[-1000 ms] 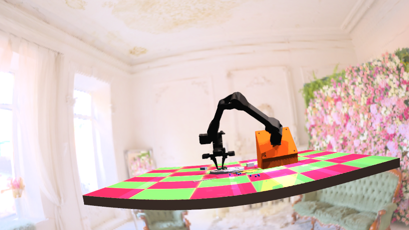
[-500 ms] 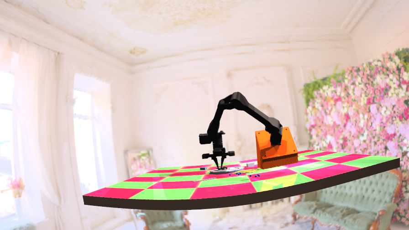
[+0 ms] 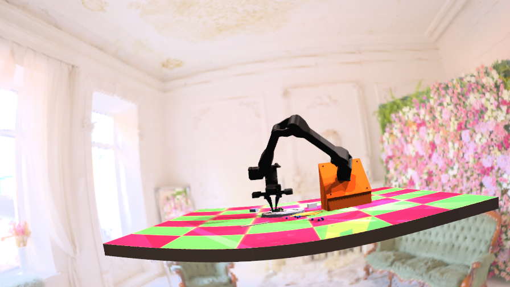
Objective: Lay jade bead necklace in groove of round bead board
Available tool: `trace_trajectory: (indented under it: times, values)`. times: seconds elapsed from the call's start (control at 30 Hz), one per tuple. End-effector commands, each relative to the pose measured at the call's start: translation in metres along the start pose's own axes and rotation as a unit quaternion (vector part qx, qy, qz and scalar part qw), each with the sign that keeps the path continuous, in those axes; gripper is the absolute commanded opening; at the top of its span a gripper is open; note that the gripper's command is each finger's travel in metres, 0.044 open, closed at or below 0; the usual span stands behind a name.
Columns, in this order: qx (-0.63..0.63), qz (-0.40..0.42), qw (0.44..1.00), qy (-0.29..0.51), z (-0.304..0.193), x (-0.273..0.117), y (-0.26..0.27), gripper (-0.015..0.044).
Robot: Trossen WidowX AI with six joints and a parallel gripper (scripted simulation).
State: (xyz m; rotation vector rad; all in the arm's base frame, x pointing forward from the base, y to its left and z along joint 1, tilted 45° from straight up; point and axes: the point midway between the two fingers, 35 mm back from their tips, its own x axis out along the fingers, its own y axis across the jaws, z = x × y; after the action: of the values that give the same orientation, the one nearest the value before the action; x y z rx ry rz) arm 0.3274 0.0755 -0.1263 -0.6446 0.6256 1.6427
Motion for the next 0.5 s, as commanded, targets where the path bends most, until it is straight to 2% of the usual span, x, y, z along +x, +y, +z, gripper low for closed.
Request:
trace_trajectory:
  times: [0.0, 0.27, 0.47]
  values:
    - [0.000, 0.000, 1.000, 0.000, 0.000, 0.000, 0.000, 0.0000]
    - [0.000, 0.000, 1.000, 0.000, 0.000, -0.001, 0.000, 0.0000]
    - [0.002, 0.001, 1.000, -0.001, 0.000, -0.017, 0.001, 0.0000]
